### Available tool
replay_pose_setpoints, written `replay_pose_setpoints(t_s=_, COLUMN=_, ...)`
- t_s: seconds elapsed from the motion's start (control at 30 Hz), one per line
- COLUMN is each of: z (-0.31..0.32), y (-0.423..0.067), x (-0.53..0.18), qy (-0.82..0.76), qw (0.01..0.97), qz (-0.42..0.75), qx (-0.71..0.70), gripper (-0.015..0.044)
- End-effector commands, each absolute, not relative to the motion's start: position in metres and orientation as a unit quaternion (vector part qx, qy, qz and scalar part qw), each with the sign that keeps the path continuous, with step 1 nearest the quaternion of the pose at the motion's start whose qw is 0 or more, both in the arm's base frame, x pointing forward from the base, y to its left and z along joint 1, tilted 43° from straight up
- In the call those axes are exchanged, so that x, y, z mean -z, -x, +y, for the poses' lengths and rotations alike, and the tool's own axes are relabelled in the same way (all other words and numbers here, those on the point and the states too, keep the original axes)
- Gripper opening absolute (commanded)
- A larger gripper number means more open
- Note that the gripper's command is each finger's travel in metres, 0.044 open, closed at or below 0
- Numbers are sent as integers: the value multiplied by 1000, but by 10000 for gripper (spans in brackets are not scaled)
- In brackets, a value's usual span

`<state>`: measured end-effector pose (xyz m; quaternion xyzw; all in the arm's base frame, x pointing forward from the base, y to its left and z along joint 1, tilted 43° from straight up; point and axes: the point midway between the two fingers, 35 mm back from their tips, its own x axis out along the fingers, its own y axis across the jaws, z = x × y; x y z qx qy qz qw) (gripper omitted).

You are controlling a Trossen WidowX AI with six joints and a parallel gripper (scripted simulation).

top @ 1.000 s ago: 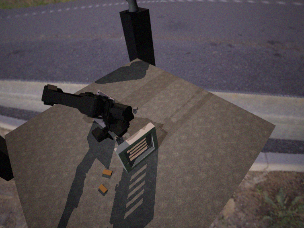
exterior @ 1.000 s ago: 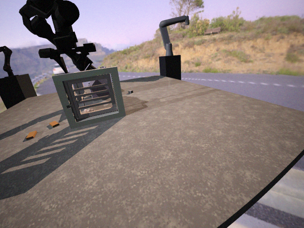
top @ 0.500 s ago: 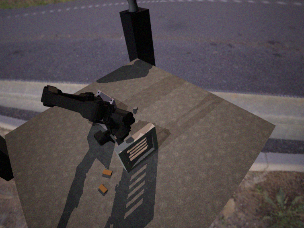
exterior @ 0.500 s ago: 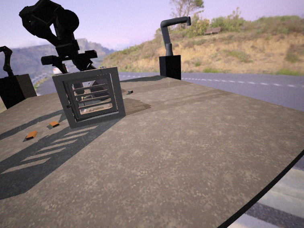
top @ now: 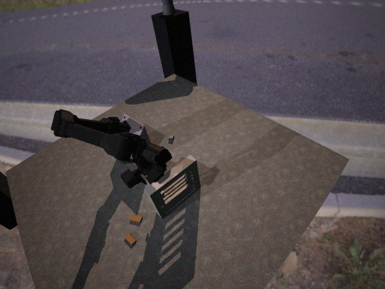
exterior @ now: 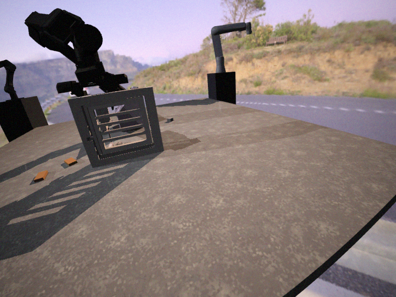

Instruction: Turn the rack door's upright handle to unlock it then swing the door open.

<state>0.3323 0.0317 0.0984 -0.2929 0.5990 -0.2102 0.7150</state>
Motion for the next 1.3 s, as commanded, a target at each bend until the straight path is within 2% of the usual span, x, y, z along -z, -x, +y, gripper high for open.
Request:
replay_pose_setpoints(t_s=0.0, z=29, y=-332, x=-97, qy=296, qw=714, qz=598, qx=211, gripper=228)
replay_pose_setpoints(t_s=0.17, z=29, y=-332, x=-97, qy=296, qw=714, qz=598, qx=211, gripper=97)
replay_pose_setpoints(t_s=0.6, z=29, y=-332, x=-97, qy=296, qw=714, qz=598, qx=211, gripper=10)
replay_pose_setpoints(t_s=0.77, z=29, y=-332, x=-97, qy=285, qw=719, qz=594, qx=221, gripper=8)
replay_pose_setpoints(t_s=1.27, z=29, y=-332, x=-97, qy=9, qw=773, qz=476, qx=419, gripper=8)
